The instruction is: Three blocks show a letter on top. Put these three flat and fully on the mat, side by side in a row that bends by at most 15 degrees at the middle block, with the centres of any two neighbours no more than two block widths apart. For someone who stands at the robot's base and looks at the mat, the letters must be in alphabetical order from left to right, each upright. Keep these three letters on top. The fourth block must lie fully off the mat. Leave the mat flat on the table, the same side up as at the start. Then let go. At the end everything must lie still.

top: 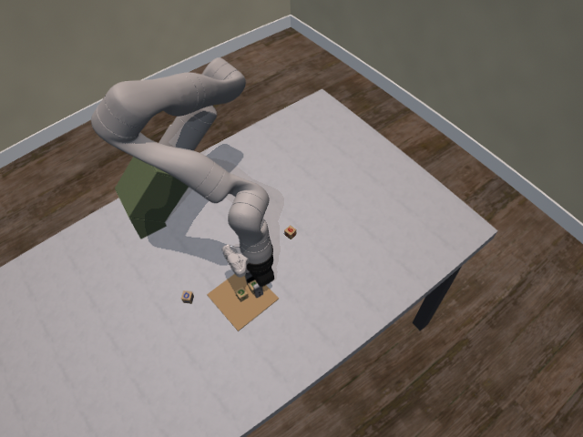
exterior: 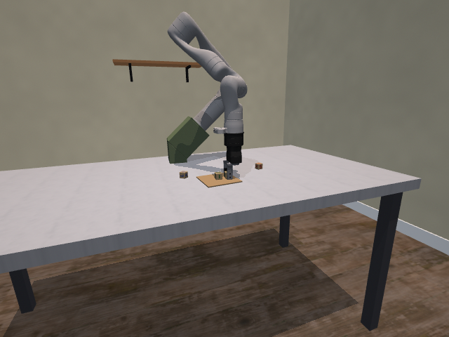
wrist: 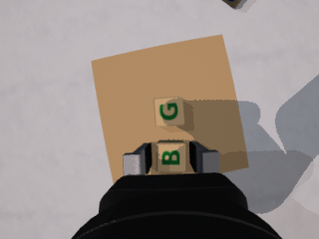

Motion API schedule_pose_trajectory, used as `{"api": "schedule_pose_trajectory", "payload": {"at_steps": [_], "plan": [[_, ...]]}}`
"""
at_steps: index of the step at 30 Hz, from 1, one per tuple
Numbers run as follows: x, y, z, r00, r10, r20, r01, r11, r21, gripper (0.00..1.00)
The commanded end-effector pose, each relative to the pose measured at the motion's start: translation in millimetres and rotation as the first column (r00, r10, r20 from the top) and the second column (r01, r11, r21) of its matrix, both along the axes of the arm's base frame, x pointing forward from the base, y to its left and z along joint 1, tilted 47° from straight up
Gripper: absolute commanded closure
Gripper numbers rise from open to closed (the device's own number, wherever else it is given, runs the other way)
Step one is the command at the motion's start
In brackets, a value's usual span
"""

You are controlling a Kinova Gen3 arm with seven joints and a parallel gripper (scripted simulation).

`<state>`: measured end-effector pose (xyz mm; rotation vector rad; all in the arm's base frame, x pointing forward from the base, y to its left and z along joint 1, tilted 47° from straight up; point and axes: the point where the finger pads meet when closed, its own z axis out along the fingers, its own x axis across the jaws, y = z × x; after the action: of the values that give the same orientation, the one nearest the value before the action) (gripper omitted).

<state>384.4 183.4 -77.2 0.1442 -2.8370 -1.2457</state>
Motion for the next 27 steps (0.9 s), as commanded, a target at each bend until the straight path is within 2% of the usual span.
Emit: {"api": "schedule_pose_trajectory", "payload": {"at_steps": [1,9,20,27], "plan": [[0.7,-1,0.5,1.000,-0.001,0.001,0.001,1.000,-0.001,0.21],[1.5,-8,7.5,1.000,-0.001,0.001,0.001,1.000,-0.001,0.21],[5.4,-49,44.7,1.000,-0.001,0.001,0.001,1.000,-0.001,0.21],[6.8,-63,57.5,1.000,-0.001,0.001,0.001,1.000,-0.001,0.21]]}}
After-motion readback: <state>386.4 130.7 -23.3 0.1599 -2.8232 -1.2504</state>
